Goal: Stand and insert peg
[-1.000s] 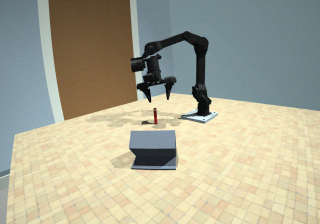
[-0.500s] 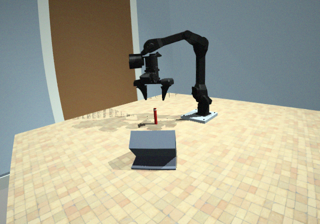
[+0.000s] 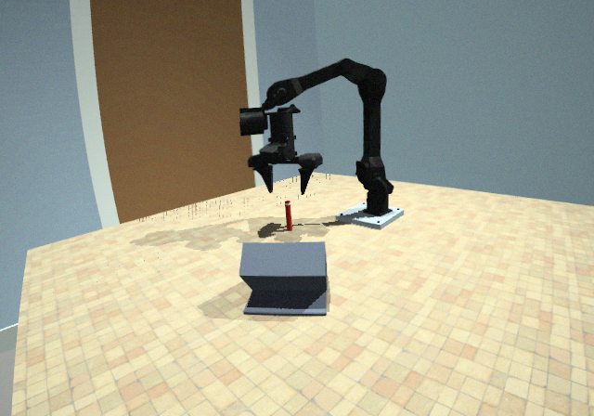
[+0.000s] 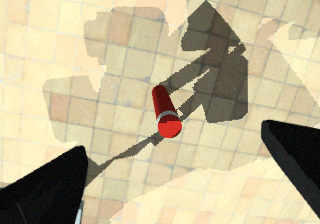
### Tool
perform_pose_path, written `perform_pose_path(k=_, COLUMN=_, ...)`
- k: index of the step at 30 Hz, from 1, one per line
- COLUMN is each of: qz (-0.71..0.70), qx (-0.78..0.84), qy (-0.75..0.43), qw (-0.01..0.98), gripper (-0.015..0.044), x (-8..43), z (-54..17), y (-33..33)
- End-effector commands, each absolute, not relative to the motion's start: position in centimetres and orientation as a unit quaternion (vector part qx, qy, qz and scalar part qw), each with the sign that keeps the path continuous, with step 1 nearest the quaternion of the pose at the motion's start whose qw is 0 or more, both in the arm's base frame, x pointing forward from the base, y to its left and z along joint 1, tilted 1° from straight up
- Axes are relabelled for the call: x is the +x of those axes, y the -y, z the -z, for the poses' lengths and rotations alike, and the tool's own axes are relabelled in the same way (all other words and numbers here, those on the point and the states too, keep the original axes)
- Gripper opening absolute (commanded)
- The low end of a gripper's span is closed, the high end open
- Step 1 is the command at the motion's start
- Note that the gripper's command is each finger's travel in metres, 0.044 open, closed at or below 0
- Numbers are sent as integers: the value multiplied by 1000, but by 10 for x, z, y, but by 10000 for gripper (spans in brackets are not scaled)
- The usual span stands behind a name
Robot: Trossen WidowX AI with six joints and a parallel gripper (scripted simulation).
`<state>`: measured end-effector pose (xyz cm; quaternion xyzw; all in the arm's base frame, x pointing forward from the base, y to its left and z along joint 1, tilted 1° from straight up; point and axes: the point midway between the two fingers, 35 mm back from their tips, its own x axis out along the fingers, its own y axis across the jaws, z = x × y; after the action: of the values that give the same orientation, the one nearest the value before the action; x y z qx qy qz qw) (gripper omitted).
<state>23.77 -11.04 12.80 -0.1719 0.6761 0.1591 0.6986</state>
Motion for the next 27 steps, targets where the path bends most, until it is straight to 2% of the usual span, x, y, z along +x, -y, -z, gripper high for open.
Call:
perform_pose_path(k=1, qz=-160, qx=-174, qy=-678, qw=697, gripper=440, x=238, z=-121, y=111)
perform_pose_path(k=27, qz=-160, qx=-174, qy=-678, qw=697, gripper=440, x=239, z=-78, y=112)
